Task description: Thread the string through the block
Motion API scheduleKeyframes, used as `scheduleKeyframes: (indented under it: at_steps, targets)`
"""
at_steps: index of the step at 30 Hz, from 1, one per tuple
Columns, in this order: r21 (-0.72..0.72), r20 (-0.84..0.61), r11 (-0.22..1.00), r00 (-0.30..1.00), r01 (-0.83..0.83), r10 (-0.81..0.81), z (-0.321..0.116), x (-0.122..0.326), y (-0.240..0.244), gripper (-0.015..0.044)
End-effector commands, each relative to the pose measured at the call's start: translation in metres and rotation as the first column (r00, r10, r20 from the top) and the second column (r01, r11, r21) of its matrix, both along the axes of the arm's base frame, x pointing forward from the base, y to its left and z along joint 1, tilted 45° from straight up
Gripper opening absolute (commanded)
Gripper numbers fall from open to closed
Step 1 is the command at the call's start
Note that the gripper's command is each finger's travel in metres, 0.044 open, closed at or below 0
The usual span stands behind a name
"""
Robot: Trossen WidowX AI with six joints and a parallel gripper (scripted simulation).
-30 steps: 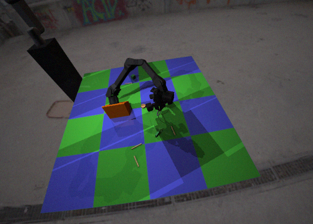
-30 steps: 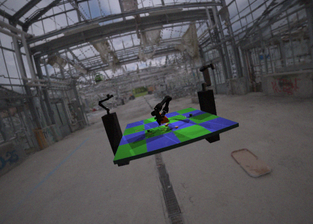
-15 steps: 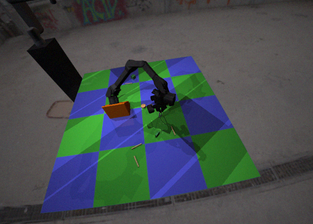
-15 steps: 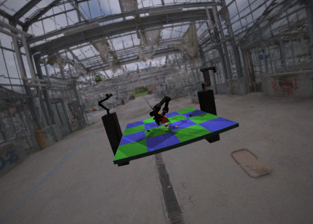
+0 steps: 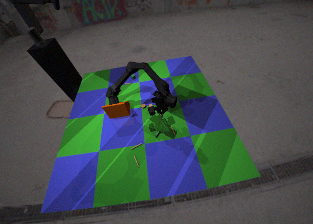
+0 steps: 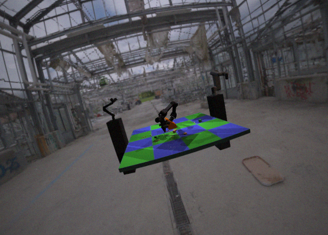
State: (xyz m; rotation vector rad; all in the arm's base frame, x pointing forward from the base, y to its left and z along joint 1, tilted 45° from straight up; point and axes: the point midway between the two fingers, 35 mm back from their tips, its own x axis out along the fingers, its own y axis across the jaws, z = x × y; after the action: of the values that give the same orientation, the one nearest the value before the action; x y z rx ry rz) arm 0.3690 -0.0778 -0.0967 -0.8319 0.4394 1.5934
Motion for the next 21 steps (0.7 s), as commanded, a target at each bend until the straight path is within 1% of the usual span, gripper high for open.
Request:
scheduleKeyframes:
  at_steps: [1, 21]
  targets:
    - [-0.002, -0.003, 1.0, 1.0, -0.004, 0.004, -0.005, 0.0, -0.005, 0.0]
    - [-0.004, -0.003, 1.0, 1.0, -0.003, 0.003, -0.023, 0.005, -0.022, 0.0]
